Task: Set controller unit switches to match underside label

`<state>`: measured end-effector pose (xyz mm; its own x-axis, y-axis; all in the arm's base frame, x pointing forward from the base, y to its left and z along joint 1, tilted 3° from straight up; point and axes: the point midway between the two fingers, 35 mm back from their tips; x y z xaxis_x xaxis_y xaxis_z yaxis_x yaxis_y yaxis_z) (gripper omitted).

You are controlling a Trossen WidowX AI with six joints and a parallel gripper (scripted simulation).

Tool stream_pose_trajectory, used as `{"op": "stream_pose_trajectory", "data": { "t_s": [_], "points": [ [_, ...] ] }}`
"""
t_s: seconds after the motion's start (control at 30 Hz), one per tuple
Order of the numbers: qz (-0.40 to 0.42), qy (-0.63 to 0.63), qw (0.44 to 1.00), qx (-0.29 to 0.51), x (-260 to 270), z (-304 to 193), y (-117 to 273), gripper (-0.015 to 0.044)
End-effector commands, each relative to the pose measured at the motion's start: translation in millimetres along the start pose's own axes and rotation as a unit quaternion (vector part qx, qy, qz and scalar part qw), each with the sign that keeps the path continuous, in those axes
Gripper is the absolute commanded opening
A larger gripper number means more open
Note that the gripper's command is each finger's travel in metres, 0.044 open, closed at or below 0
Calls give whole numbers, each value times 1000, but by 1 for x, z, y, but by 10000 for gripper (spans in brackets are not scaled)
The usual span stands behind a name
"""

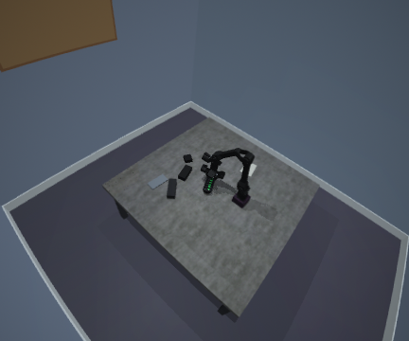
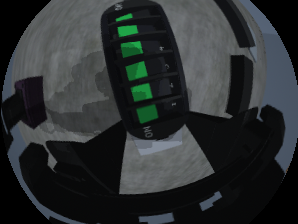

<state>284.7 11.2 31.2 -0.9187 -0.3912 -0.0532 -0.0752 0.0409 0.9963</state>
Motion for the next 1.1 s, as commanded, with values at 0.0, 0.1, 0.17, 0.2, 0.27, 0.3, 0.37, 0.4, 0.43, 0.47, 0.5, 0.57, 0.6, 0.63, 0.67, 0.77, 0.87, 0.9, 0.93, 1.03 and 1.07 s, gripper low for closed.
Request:
{"op": "stream_pose_trajectory", "data": {
  "t_s": [0.0,0.1,0.17,0.2,0.27,0.3,0.37,0.4,0.43,0.47,0.5,0.57,0.6,0.63,0.67,0.77,0.87,0.9,0.93,1.03,1.07],
  "points": [
    [9,5,1000,-9,5,3,-8,338],
    [9,5,1000,-9,5,3,-10,338],
    [9,5,1000,-9,5,3,-12,338],
    [9,5,1000,-9,5,2,-12,338],
    [9,5,1000,-9,5,2,-14,338],
    [9,5,1000,-9,5,2,-14,338],
    [9,5,1000,-9,5,2,-16,338],
    [9,5,1000,-8,5,2,-17,338],
    [9,5,1000,-8,5,2,-17,338],
    [9,5,1000,-8,5,2,-17,338],
    [9,5,1000,-8,5,1,-17,338],
    [9,4,1000,-8,5,1,-17,338],
    [8,4,1000,-8,5,1,-17,338],
    [8,4,1000,-8,5,1,-17,338],
    [8,4,1000,-7,5,1,-17,338],
    [5,3,1000,-4,3,0,-15,338],
    [3,0,1000,-1,1,-2,-14,417],
    [3,0,1000,-1,1,-2,-14,440],
    [3,0,1000,-1,1,-2,-14,440],
    [3,0,1000,-1,1,-2,-14,440],
    [3,0,1000,-1,1,-2,-14,440]
  ]
}}
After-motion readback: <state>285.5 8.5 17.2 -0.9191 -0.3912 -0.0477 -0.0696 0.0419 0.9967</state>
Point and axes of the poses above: the point midway between the two fingers, 35 mm back from their tips, its own y axis back along the fingers, its own x axis across the jaws, z = x × y, and after that the axes turned 5 degrees about y, right-handed
